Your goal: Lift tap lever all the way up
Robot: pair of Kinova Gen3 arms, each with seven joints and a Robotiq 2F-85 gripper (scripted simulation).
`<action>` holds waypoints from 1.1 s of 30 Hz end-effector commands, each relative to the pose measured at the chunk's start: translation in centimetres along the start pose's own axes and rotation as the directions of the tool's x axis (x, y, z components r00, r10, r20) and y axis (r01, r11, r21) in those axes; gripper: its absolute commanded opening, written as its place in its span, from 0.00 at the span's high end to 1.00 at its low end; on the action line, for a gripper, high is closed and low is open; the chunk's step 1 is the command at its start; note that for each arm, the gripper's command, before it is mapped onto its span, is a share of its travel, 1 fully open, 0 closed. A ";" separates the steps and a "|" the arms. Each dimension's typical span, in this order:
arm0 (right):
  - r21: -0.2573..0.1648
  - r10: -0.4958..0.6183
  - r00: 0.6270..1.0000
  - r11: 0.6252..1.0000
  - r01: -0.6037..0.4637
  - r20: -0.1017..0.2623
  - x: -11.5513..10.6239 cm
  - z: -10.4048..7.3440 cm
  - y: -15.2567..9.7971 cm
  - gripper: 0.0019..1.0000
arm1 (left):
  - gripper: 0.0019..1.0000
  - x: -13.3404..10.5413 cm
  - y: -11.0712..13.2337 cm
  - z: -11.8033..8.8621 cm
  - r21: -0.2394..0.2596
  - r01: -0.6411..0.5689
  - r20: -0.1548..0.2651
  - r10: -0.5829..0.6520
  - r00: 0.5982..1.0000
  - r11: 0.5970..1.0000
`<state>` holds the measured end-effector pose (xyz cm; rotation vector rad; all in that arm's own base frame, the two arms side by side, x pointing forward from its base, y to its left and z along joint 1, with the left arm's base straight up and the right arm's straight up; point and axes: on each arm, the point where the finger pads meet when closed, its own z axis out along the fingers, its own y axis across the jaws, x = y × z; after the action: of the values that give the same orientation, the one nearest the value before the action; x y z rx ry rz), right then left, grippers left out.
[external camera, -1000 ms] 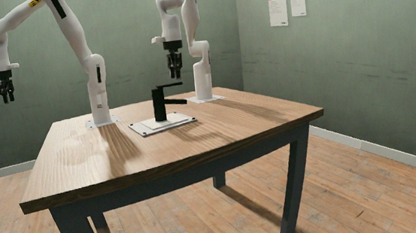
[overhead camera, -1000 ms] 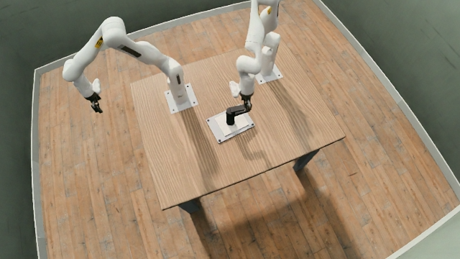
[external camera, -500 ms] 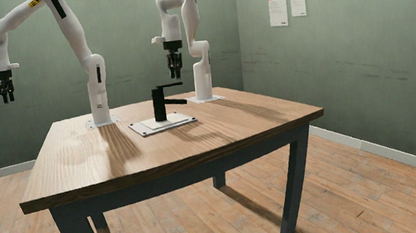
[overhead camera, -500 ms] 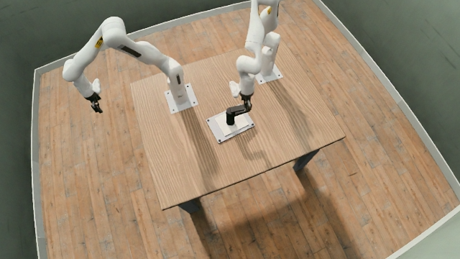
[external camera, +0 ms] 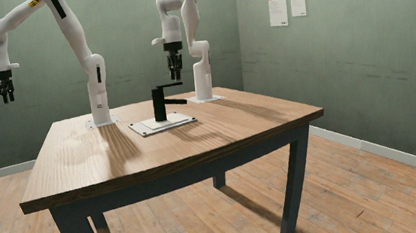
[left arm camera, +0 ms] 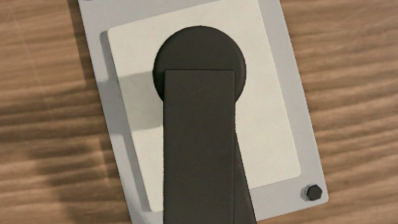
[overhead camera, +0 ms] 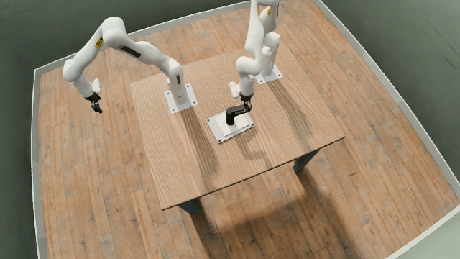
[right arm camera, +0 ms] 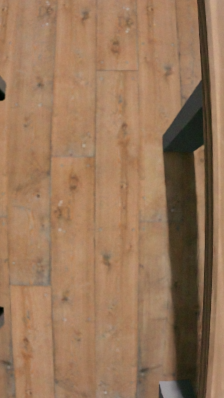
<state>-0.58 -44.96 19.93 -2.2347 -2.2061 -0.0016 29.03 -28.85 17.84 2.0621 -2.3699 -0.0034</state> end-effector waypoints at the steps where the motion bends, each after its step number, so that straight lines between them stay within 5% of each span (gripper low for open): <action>1: 0.000 0.000 1.000 1.000 0.000 0.002 0.0 -0.1 0.0 0.00 | 0.26 0.0 0.0 0.2 0.002 0.000 -0.001 0.000 1.000 1.000; 33: 0.000 0.000 1.000 1.000 0.000 0.002 0.0 -0.1 0.0 0.00 | 0.26 0.0 0.0 3.0 0.002 0.000 -0.001 0.000 1.000 1.000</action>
<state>-0.58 -44.96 19.93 -2.2347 -2.2061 -0.0016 29.02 -28.85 14.90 2.0621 -2.3699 -0.0034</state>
